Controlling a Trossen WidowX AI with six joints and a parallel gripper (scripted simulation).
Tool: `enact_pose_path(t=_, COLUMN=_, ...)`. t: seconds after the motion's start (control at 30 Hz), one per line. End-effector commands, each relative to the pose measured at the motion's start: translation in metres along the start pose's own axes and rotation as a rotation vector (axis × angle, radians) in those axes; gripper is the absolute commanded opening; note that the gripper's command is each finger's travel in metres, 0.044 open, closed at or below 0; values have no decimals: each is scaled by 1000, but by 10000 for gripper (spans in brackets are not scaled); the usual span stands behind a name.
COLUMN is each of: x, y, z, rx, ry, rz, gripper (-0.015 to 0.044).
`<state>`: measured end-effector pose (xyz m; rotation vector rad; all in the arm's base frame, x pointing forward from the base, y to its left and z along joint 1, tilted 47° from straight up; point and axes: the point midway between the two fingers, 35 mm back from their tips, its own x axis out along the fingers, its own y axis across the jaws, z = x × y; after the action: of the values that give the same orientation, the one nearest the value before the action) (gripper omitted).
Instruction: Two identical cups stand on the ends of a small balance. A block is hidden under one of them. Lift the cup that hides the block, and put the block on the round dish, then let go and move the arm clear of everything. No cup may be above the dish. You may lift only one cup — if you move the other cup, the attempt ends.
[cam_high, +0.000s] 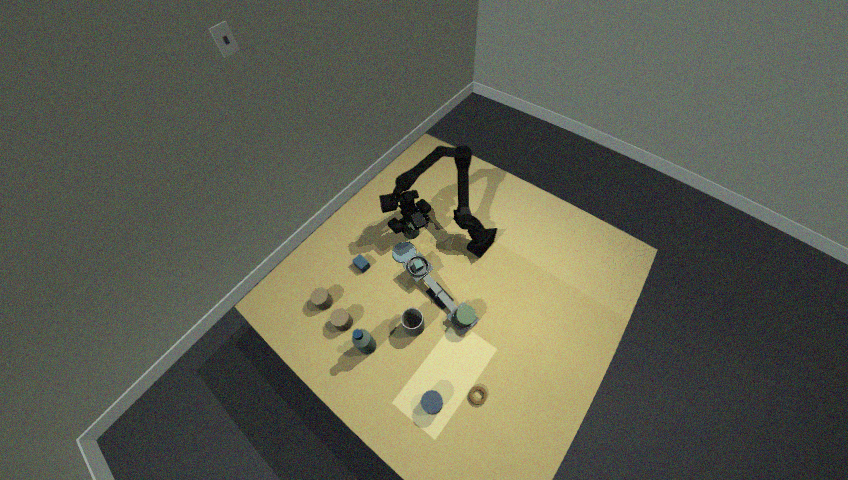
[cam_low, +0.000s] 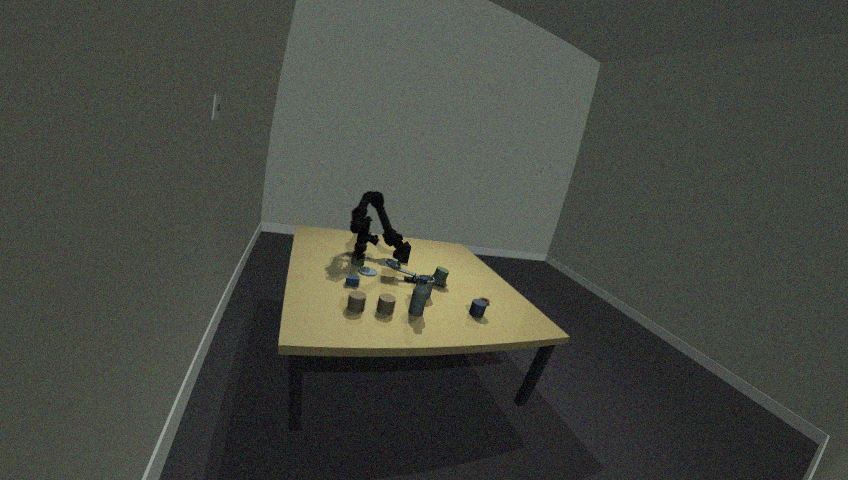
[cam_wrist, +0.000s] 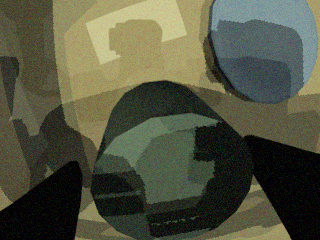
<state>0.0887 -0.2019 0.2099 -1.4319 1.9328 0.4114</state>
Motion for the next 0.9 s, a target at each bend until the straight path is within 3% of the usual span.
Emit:
enact_pose_path(t=0.0, x=-26, y=-2, z=-2, rx=1, ry=4, rz=-9, gripper=440)
enact_pose_path(t=0.17, x=-37, y=0, z=-2, rx=-2, ry=7, rz=-10, gripper=440)
enact_pose_path(t=0.4, x=-46, y=-29, z=10, rx=55, ry=-18, rz=-95, gripper=260)
enact_pose_path(t=0.87, x=-65, y=-90, z=107, rx=134, ry=-79, rz=-38, gripper=260)
